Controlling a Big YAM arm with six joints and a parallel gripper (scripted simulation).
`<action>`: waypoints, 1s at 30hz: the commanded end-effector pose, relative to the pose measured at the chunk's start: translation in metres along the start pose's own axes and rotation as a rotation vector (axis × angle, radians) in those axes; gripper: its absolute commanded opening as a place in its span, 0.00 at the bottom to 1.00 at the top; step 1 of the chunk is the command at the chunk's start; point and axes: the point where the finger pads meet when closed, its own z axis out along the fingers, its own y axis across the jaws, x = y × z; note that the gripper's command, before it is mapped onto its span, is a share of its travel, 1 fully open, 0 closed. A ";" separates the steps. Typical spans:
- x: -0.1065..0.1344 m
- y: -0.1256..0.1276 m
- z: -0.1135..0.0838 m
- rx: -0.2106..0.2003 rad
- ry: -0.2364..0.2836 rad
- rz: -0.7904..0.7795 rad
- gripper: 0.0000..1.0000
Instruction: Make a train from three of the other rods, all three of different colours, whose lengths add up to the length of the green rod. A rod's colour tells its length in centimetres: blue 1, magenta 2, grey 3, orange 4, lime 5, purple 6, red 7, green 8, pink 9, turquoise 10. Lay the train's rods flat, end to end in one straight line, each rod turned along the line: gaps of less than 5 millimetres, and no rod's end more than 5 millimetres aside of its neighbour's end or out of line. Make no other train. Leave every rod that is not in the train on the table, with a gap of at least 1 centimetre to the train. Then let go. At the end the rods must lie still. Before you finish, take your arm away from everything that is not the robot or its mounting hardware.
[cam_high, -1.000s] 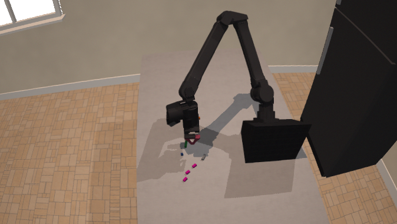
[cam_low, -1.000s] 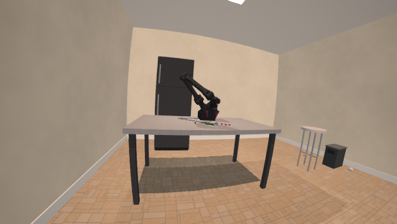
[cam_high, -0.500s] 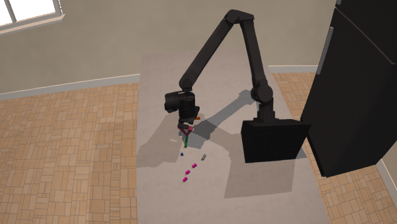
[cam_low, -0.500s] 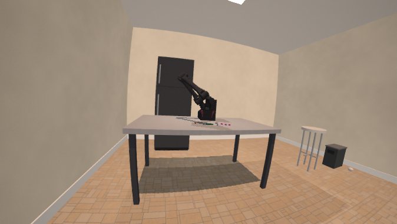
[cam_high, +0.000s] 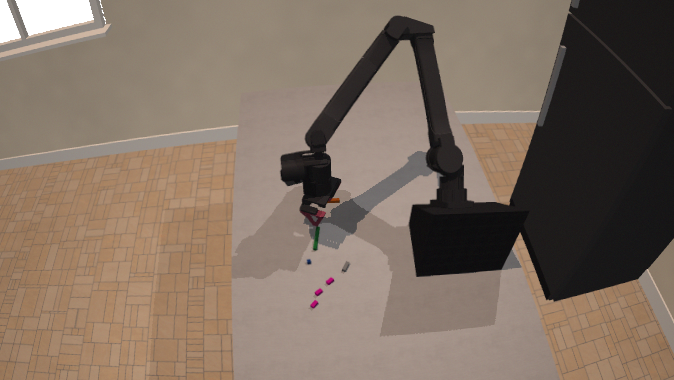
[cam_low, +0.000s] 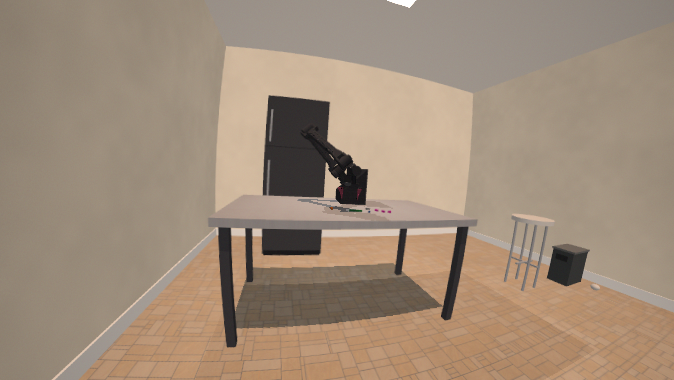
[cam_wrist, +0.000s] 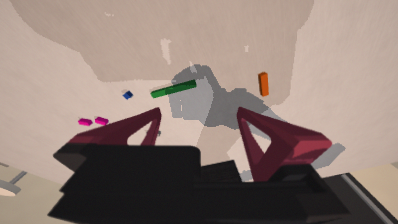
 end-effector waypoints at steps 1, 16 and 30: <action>-0.026 -0.010 -0.012 -0.018 -0.035 0.117 1.00; -0.027 -0.030 -0.009 -0.010 -0.027 0.229 1.00; -0.027 -0.050 -0.007 -0.003 -0.021 0.350 1.00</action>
